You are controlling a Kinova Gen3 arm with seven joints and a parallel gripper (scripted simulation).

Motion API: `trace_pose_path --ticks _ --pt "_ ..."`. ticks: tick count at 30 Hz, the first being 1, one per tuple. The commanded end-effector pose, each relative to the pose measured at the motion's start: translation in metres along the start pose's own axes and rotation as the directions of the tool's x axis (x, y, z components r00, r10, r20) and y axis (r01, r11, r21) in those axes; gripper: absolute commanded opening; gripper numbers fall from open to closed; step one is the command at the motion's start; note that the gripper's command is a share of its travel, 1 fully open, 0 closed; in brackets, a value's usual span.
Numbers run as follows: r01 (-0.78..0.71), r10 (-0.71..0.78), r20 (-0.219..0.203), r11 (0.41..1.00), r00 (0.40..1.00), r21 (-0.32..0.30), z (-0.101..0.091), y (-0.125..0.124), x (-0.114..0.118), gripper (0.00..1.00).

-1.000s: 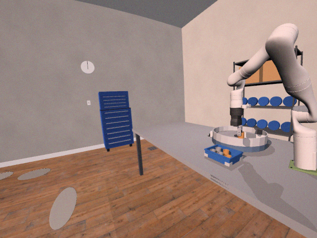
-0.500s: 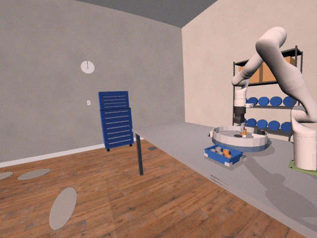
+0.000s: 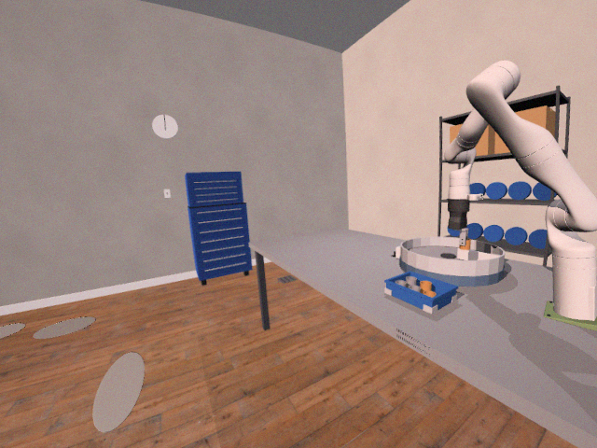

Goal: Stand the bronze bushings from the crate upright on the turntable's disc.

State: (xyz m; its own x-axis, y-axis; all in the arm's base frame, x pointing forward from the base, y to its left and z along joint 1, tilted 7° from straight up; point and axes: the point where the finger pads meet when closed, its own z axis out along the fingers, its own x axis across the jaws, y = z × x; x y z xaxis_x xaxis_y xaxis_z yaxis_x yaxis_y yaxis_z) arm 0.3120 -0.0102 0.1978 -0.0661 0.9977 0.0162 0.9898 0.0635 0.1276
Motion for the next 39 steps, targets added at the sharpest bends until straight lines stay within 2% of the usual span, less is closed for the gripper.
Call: trace_pose_path --ticks 1,21,39 --pt "-0.024 0.024 -0.001 1.0 1.0 -0.006 -0.002 0.005 -0.03 0.0" --pt "-0.025 0.025 0.0 1.0 1.0 -0.006 -0.002 0.012 -0.11 0.0" --pt "-0.024 0.024 0.0 1.0 1.0 -0.006 -0.002 0.015 -0.149 0.0"
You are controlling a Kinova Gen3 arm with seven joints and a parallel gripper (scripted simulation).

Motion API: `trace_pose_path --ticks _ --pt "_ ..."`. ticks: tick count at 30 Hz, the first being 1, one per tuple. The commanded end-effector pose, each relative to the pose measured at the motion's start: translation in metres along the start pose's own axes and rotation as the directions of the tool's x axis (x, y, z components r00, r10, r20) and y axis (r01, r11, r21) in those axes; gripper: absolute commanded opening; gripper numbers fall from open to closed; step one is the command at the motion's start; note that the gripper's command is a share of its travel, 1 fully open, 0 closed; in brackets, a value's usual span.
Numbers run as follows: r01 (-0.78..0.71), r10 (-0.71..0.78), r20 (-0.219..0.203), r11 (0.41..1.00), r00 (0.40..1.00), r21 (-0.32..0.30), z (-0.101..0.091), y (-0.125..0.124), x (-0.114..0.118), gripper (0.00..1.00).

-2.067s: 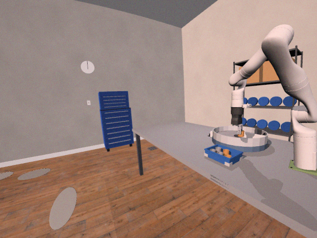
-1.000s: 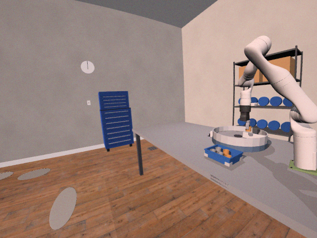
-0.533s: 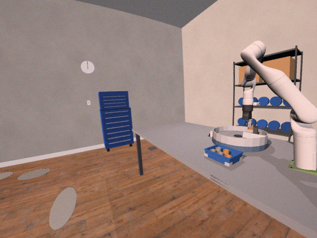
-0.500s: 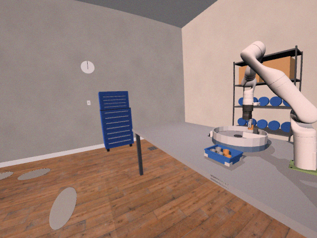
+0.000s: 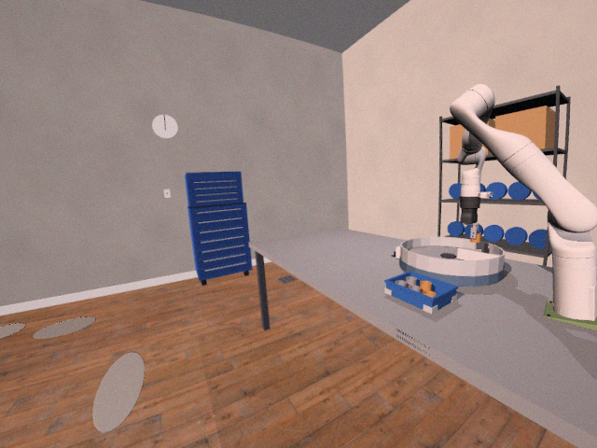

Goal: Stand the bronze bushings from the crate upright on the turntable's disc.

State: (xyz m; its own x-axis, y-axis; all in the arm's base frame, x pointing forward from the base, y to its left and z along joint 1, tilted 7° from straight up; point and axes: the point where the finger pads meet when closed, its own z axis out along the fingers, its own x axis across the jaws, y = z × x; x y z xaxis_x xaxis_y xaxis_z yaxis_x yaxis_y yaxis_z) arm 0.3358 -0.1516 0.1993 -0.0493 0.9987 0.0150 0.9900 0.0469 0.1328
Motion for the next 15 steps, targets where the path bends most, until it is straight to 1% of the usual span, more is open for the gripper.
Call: trace_pose_path --ticks 1,15 --pt "-0.008 0.008 -0.003 1.0 1.0 -0.001 -0.0002 0.0002 -0.0061 0.0" --pt "-0.002 0.002 -0.004 1.0 1.0 -0.001 0.0 0.0024 -0.0161 0.0"
